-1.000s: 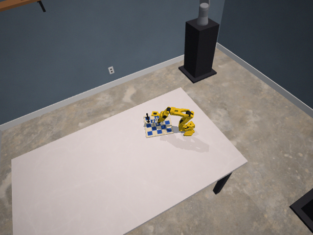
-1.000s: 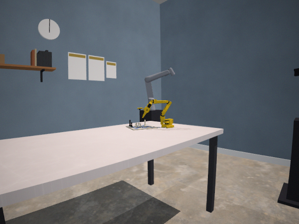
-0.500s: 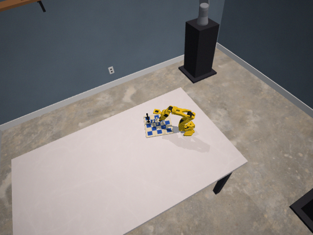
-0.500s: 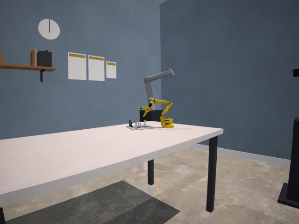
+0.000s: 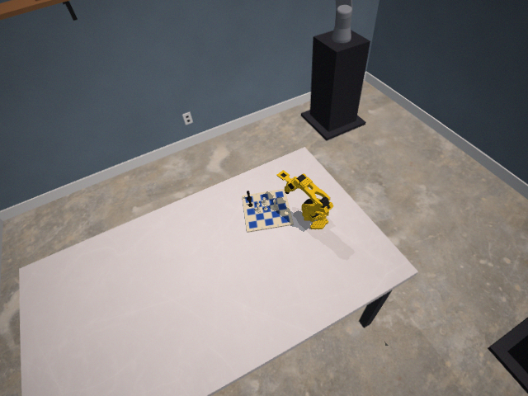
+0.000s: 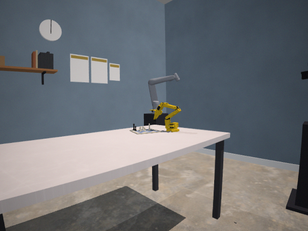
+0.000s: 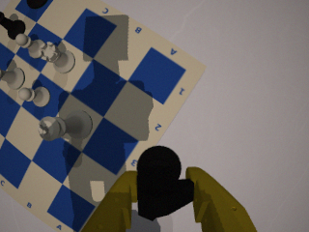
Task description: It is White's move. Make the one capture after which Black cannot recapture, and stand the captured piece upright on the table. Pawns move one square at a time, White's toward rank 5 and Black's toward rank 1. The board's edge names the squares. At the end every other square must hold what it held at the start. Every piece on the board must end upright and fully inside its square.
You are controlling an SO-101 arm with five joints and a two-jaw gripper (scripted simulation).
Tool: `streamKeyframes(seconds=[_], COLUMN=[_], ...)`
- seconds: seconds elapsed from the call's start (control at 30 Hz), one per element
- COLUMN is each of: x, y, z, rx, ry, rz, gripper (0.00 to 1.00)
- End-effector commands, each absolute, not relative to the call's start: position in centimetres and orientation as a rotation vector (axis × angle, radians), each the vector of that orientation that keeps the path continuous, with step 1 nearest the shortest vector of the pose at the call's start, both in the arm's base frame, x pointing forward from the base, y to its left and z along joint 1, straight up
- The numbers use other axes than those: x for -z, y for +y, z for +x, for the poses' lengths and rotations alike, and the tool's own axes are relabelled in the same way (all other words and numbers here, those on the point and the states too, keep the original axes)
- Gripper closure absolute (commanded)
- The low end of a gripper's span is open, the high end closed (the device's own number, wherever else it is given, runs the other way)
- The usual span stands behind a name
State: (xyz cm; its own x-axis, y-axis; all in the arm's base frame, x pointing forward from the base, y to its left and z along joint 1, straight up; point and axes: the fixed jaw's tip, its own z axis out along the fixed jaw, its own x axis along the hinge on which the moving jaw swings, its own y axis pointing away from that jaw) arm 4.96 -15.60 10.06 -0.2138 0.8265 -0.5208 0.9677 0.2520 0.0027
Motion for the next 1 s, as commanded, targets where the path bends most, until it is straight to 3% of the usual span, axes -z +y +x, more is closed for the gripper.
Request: streamKeyframes(seconds=[0.0,0.27,0.97], x=[-10.0,-10.0,-9.8], y=[-16.1,-16.3,-16.2], z=[2.0,0.9,1.4], rx=[0.513,0.534,0.525], ry=[1.994,1.936,1.962], rz=[1.822,1.898,1.864], gripper=[1.0,1.0,1.0])
